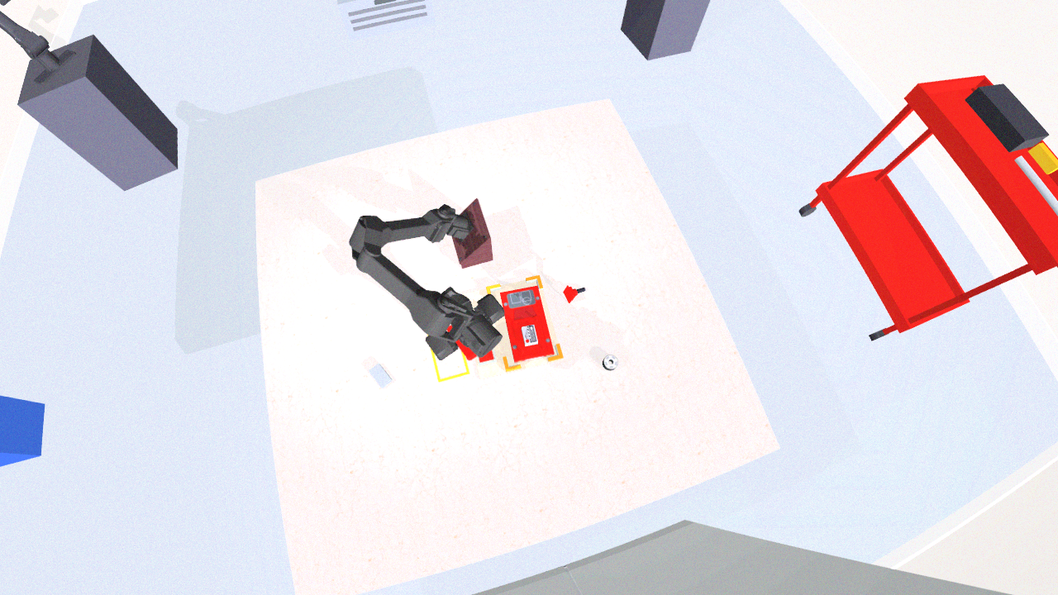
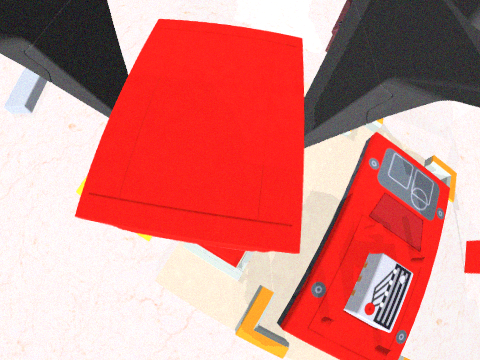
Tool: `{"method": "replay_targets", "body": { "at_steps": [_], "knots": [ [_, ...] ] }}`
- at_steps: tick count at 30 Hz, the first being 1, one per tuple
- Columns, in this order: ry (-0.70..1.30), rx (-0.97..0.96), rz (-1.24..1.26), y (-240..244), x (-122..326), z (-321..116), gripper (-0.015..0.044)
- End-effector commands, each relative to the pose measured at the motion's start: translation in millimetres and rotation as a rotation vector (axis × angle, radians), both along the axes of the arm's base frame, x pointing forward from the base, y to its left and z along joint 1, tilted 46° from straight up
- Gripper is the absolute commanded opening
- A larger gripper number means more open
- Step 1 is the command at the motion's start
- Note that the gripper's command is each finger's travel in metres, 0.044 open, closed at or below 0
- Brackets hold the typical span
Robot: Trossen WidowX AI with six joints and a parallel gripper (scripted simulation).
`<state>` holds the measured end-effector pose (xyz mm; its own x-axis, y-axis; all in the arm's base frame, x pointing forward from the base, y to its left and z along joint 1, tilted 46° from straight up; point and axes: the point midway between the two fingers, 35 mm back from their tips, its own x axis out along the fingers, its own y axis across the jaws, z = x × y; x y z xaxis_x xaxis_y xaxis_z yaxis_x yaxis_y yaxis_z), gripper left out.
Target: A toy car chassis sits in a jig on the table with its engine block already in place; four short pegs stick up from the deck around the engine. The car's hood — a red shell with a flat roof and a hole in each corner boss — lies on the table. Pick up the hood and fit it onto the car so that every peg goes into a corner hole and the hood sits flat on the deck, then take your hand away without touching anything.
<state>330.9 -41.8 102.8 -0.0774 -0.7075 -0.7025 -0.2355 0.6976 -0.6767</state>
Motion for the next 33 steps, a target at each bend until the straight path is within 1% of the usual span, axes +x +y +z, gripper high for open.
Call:
{"method": "replay_targets", "body": {
  "at_steps": [1, 15, 29, 33],
  "knots": [
    [-0.052, 0.005, -0.039, 15.6, 11.1, -12.0, 0.0000],
    [-0.178, -0.011, -0.172, 58.1, 30.0, -56.5, 0.0000],
    [-0.308, -0.039, -0.306, 99.4, 36.5, -105.0, 0.0000],
    [-0.321, -0.042, -0.318, 102.7, 36.6, -109.3, 0.0000]
  ]
}}
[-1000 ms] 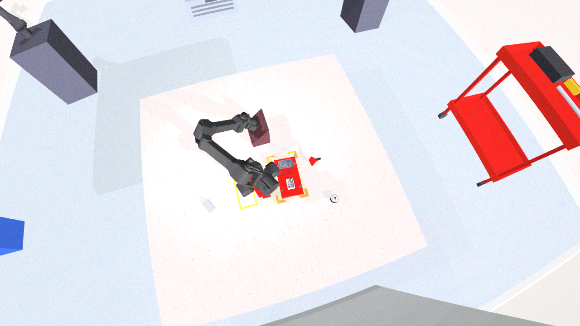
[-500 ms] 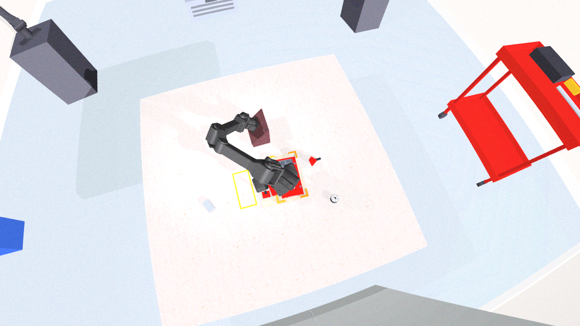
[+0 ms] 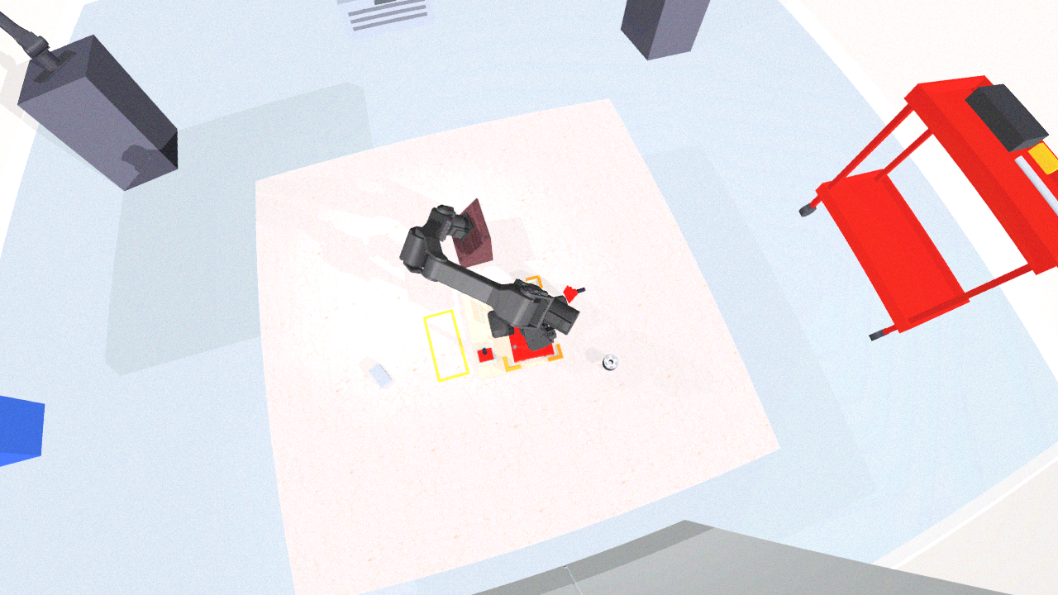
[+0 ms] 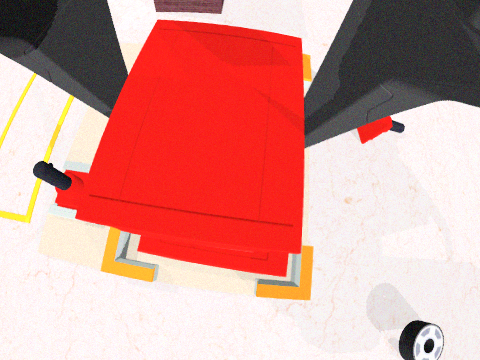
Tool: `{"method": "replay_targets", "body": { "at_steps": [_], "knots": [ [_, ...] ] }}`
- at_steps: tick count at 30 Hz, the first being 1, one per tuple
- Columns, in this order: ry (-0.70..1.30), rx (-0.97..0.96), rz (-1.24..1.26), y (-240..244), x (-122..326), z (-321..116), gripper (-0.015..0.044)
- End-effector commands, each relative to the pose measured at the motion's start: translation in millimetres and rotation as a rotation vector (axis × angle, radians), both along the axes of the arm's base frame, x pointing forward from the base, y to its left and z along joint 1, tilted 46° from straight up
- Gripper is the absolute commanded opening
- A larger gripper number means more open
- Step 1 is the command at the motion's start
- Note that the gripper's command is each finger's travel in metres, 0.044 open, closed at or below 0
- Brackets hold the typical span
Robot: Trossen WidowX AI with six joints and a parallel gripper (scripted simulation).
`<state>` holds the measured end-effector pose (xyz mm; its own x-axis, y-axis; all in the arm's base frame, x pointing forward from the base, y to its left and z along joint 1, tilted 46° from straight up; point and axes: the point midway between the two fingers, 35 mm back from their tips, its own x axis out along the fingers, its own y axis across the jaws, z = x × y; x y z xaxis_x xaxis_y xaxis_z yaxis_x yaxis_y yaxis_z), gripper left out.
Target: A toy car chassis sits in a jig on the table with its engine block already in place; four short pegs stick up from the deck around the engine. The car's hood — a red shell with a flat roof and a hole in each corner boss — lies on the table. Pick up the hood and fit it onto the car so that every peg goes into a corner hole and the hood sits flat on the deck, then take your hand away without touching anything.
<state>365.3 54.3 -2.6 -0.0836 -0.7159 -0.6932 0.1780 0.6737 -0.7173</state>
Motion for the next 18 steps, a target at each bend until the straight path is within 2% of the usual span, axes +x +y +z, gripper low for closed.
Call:
{"method": "replay_targets", "body": {
  "at_steps": [1, 8, 18],
  "knots": [
    [-0.029, 0.003, -0.021, 6.6, 2.2, -3.8, 0.0000],
    [-0.029, 0.003, -0.021, 2.1, 1.0, -6.9, 0.0000],
    [-0.029, 0.002, -0.021, -25.7, -3.2, -34.0, 0.0000]
  ]
}}
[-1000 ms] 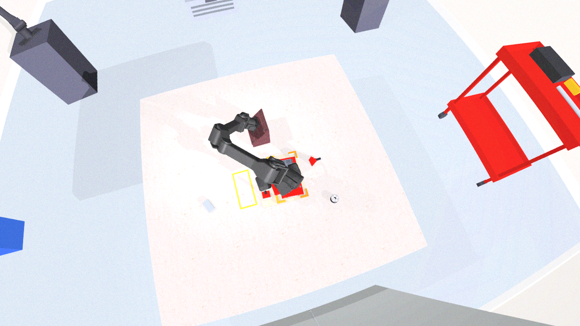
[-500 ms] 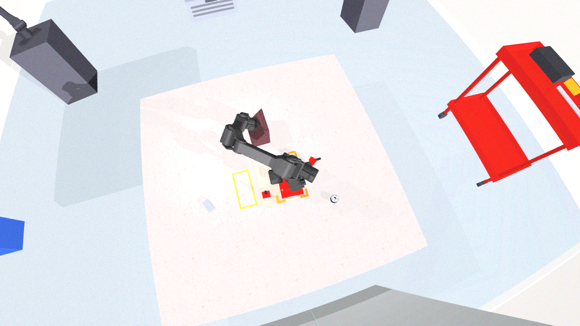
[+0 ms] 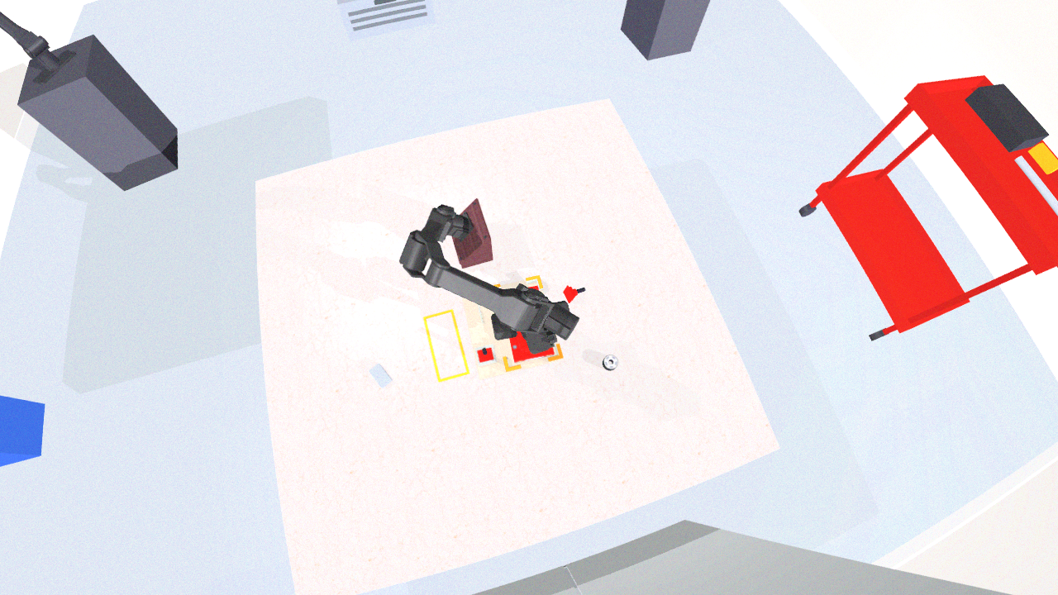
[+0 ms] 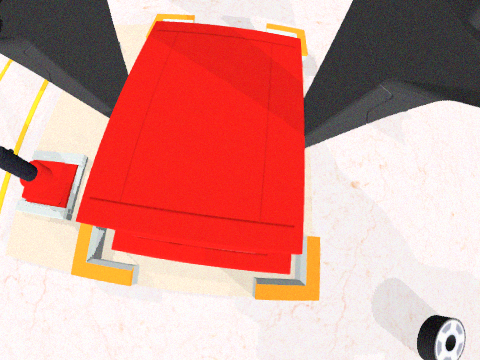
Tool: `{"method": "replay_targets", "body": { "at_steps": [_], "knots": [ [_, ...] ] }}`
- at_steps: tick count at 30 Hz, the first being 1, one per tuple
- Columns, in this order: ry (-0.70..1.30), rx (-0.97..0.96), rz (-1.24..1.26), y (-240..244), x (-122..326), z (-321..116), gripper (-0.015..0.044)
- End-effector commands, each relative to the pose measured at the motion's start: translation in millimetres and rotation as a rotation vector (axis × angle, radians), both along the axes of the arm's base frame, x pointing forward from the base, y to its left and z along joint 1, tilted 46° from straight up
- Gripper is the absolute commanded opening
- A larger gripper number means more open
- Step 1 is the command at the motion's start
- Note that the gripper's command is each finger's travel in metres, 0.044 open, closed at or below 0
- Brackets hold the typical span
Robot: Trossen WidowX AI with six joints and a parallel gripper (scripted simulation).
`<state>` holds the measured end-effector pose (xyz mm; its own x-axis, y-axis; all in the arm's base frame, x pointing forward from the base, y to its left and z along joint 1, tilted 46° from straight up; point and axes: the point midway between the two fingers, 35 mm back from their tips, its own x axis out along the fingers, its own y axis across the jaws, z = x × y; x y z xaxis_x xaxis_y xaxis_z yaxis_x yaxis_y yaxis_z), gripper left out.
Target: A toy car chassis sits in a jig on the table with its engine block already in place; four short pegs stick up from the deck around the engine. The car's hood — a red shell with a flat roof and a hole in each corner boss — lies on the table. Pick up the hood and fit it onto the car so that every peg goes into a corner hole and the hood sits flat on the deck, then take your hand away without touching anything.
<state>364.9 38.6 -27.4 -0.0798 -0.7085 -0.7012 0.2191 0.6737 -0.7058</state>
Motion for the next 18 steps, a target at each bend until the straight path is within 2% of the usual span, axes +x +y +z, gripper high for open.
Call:
{"method": "replay_targets", "body": {
  "at_steps": [1, 18],
  "knots": [
    [0.004, -0.006, 0.006, -12.3, -3.3, -11.4, 0.0000],
    [0.004, -0.006, 0.006, -13.7, -3.8, -13.6, 0.0000]
  ]
}}
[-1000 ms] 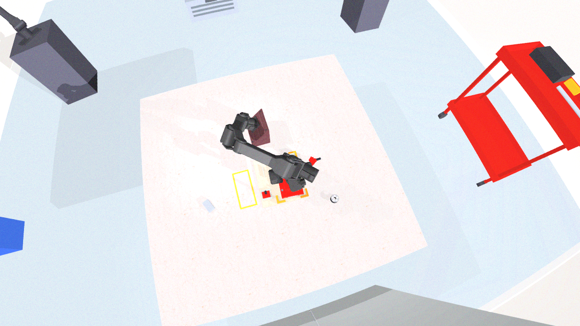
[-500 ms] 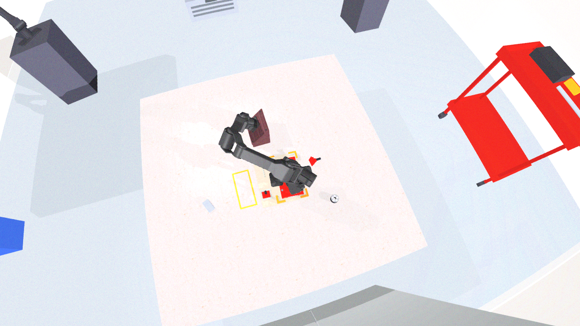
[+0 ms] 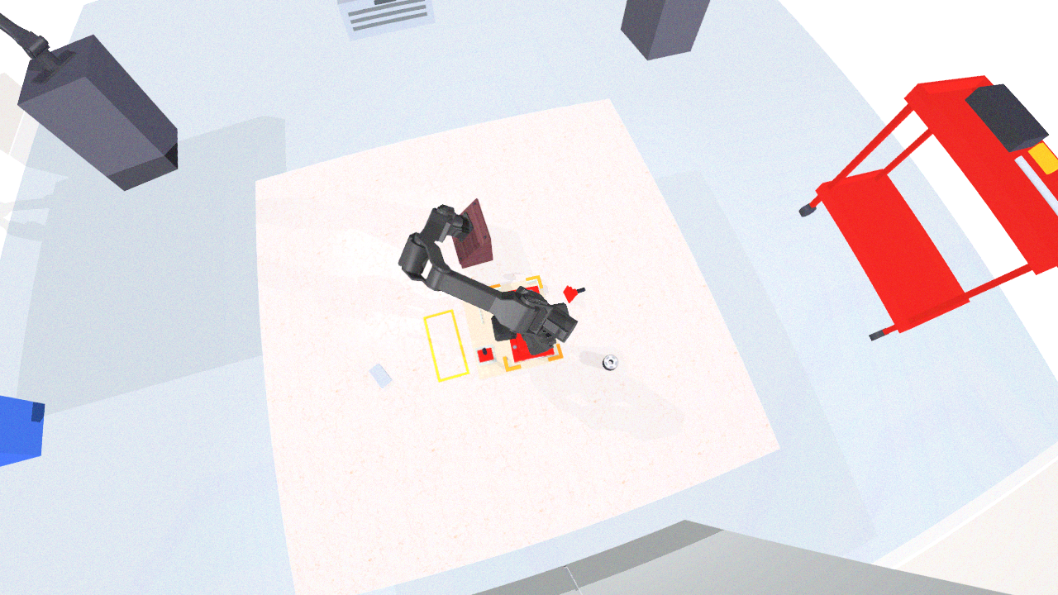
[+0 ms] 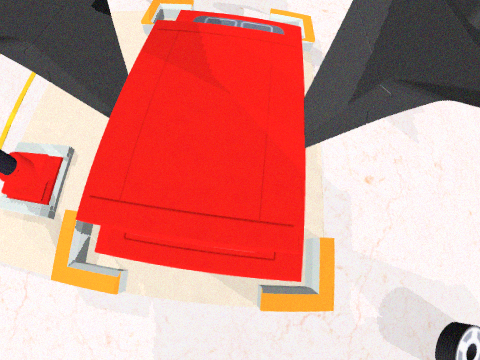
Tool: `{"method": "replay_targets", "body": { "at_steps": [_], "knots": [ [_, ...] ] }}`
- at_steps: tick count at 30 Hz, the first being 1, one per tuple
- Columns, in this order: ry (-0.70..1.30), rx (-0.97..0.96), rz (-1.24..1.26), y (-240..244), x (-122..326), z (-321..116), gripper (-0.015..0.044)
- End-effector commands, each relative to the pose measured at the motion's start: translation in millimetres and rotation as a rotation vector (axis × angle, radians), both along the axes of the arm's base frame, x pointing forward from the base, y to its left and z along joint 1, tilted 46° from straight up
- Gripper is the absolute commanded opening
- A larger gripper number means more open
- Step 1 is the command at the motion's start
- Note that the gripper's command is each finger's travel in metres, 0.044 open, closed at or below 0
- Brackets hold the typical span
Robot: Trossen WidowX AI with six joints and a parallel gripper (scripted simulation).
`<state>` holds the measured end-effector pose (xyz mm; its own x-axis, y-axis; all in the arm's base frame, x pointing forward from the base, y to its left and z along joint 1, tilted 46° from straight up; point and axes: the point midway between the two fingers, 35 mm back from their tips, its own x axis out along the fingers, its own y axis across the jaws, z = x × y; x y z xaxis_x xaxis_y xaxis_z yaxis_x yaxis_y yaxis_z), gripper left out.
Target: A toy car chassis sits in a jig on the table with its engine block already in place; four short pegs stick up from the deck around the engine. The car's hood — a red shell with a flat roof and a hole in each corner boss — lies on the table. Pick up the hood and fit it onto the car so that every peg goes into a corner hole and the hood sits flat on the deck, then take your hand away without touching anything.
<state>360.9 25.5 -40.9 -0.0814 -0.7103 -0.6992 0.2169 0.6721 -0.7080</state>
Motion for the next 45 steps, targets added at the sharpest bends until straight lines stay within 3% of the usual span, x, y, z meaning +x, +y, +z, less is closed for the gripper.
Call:
{"method": "replay_targets", "body": {
  "at_steps": [1, 45],
  "knots": [
    [0.001, -0.004, 0.005, -0.6, 0.2, 0.0, 0.0000],
    [0.001, -0.004, 0.005, -11.2, -1.1, -11.4, 0.0000]
  ]
}}
